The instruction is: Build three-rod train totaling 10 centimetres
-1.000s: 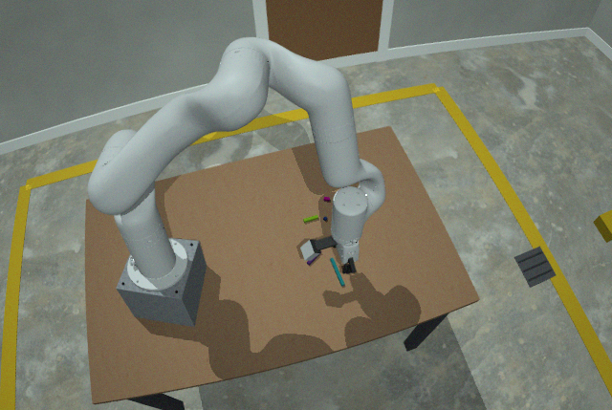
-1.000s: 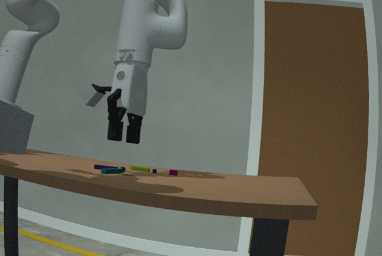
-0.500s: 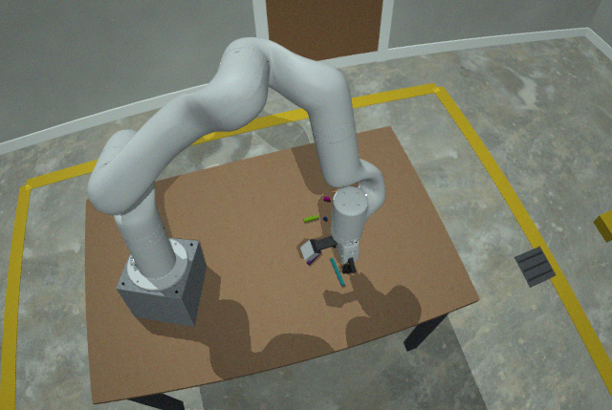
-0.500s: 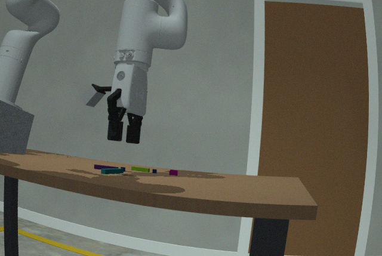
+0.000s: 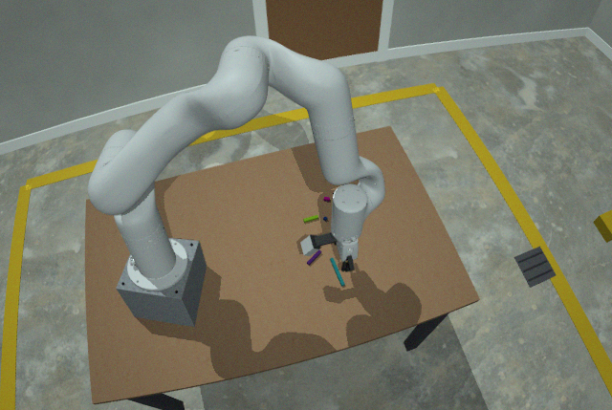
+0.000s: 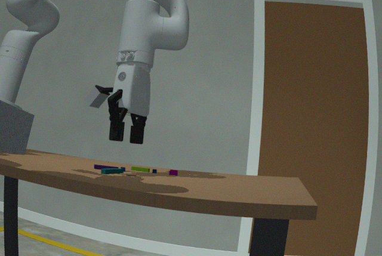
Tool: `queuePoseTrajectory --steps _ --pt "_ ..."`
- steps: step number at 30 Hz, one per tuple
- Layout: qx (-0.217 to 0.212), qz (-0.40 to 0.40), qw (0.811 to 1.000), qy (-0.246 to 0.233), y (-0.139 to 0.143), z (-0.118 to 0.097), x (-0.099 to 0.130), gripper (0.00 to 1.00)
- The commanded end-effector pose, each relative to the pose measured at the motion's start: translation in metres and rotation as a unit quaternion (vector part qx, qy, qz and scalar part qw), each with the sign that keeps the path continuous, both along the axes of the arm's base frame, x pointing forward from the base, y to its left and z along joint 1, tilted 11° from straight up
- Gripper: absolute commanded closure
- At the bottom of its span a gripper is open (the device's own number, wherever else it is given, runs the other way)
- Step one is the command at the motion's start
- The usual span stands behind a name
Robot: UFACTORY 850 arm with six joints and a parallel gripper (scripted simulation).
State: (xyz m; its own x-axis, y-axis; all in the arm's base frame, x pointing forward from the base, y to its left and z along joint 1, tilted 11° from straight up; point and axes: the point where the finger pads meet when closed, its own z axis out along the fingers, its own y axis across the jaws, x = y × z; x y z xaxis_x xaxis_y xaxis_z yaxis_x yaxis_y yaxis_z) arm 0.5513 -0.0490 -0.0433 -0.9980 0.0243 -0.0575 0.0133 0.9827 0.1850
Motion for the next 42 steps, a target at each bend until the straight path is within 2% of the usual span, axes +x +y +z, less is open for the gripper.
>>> queuePoseTrajectory --steps 1,9,17,19,21,25,34,36,38,42 --pt "0.001 -0.037 0.999 0.008 0.008 0.003 0.004 0.0" --pt "0.008 -0.157 0.987 0.031 0.038 0.009 0.011 0.0" --pt "0.015 -0.28 0.958 0.053 0.069 0.016 0.017 0.0" --pt "0.015 -0.28 0.958 0.053 0.069 0.016 0.017 0.0" --pt "0.018 -0.334 0.94 0.063 0.083 0.019 0.019 0.0" --pt "0.021 -0.381 0.922 0.072 0.096 0.022 0.021 0.0" --pt "0.028 -0.499 0.861 0.094 0.13 0.029 0.024 0.0" --pt "0.028 -0.499 0.861 0.094 0.13 0.029 0.024 0.0" --pt "0.031 -0.545 0.832 0.102 0.144 0.032 0.024 0.0" --pt "0.034 -0.585 0.803 0.109 0.157 0.035 0.025 0.0"
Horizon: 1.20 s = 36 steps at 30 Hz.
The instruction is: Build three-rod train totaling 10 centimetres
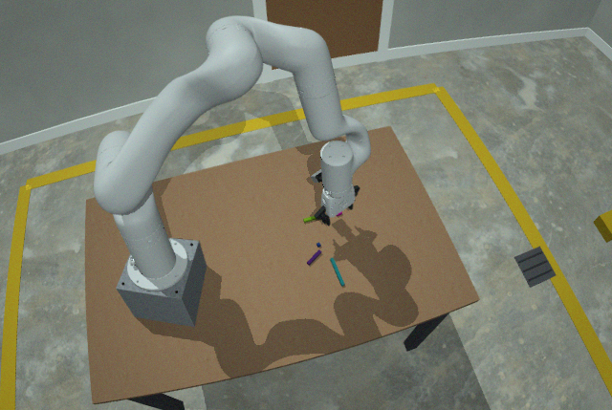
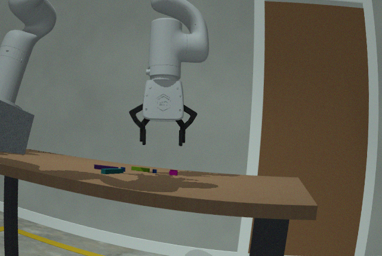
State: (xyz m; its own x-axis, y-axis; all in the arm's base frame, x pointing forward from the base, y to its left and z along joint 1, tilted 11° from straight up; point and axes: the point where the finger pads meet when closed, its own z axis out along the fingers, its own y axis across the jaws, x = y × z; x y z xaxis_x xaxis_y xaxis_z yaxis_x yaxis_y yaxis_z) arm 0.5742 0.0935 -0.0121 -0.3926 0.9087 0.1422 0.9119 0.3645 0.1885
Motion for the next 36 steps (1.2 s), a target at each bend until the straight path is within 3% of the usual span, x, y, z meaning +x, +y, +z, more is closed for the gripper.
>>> queuePoseTrajectory --steps 1,11,24,36 --pt "-0.006 -0.07 0.997 0.045 0.018 0.005 0.002 0.0" --pt "0.005 -0.18 0.981 0.066 0.047 0.011 0.001 0.0" --pt "0.023 -0.36 0.927 0.099 0.097 0.022 -0.004 0.0" --pt "0.027 -0.396 0.912 0.106 0.107 0.025 -0.006 0.0"
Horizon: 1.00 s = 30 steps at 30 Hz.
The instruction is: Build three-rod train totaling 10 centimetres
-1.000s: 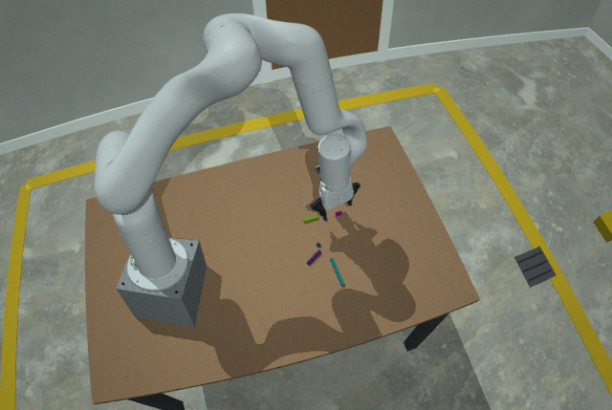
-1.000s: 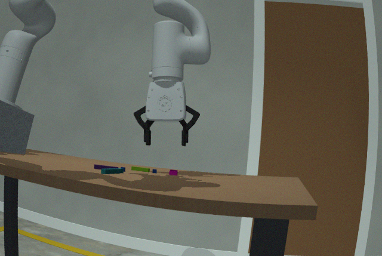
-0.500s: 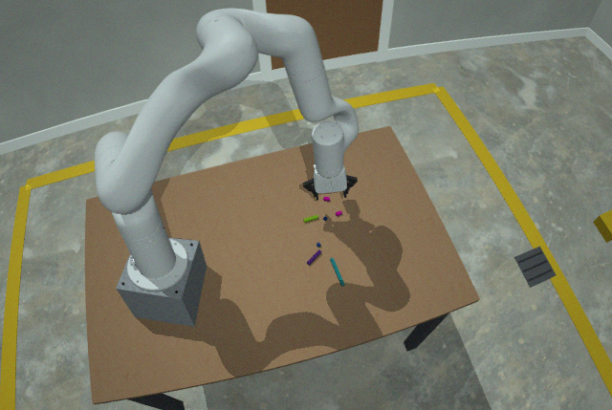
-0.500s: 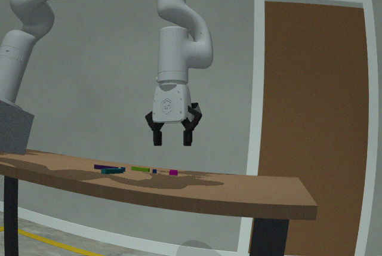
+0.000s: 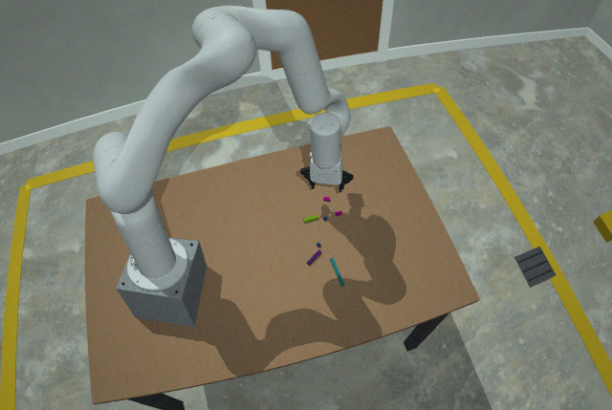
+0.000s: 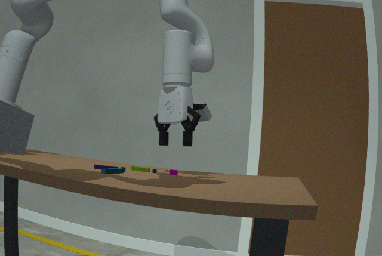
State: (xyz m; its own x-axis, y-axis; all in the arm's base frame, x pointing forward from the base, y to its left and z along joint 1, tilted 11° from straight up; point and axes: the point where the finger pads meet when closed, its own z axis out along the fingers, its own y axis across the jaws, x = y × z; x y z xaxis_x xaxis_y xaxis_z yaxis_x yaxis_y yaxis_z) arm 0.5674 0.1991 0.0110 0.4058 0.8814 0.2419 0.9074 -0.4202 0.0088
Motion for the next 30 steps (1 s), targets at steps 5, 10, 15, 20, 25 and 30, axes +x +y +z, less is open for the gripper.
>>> queuePoseTrajectory --steps 5,10,15,20,25,30 --pt "-0.017 -0.004 1.0 0.026 0.0018 0.0014 0.0009 0.64" --pt "-0.017 -0.004 1.0 0.026 0.0018 0.0014 0.0009 0.64" --pt "-0.017 -0.004 1.0 0.026 0.0018 0.0014 0.0009 0.64" --pt "-0.017 -0.004 1.0 0.026 0.0018 0.0014 0.0009 0.64" --pt "-0.017 -0.004 1.0 0.026 0.0018 0.0014 0.0009 0.64" --pt "-0.017 -0.004 1.0 0.026 0.0018 0.0014 0.0009 0.64"
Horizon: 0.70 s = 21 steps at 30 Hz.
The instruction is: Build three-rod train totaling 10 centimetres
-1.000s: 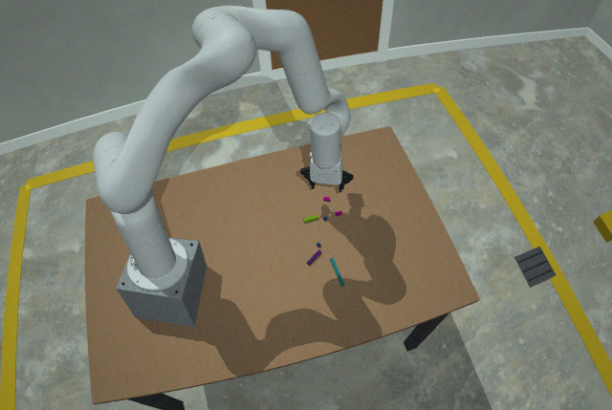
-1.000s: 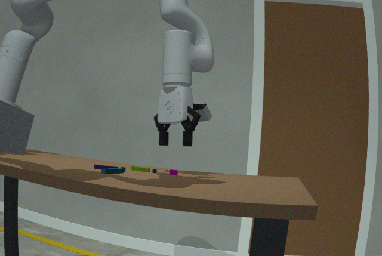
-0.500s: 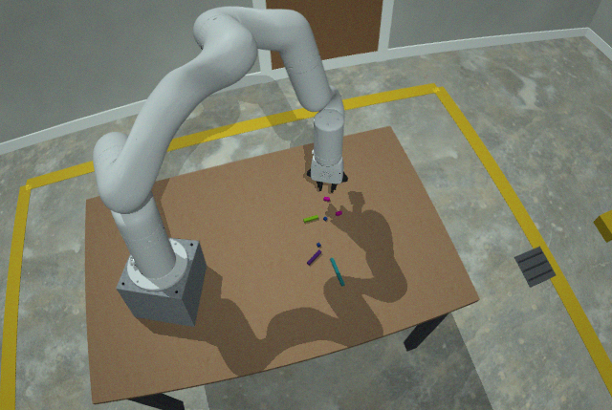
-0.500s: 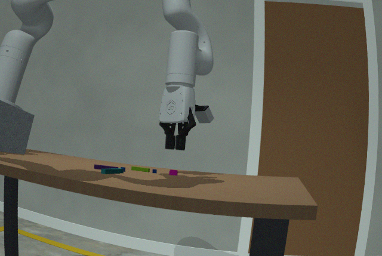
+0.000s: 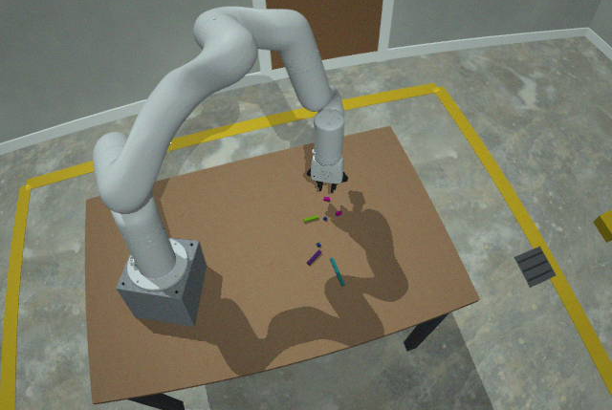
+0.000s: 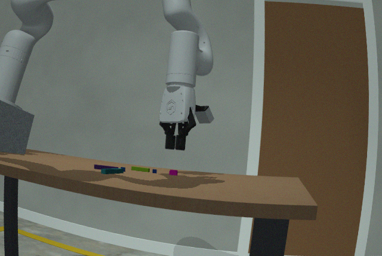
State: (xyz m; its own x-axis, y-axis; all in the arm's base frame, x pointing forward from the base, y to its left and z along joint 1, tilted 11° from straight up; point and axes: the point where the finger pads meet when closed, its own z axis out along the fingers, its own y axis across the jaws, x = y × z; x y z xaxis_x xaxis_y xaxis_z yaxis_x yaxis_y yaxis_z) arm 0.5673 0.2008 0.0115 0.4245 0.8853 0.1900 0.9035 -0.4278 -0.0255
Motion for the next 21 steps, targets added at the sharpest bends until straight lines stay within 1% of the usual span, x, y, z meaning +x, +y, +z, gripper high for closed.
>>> queuePoseTrajectory --steps 1,13,21 --pt "0.0 0.0 1.0 -0.001 0.0002 0.0009 0.0009 0.64" --pt "0.0 0.0 1.0 -0.001 0.0003 0.0003 0.001 0.64" --pt "0.0 0.0 1.0 -0.001 0.0012 -0.0045 0.0013 0.64"
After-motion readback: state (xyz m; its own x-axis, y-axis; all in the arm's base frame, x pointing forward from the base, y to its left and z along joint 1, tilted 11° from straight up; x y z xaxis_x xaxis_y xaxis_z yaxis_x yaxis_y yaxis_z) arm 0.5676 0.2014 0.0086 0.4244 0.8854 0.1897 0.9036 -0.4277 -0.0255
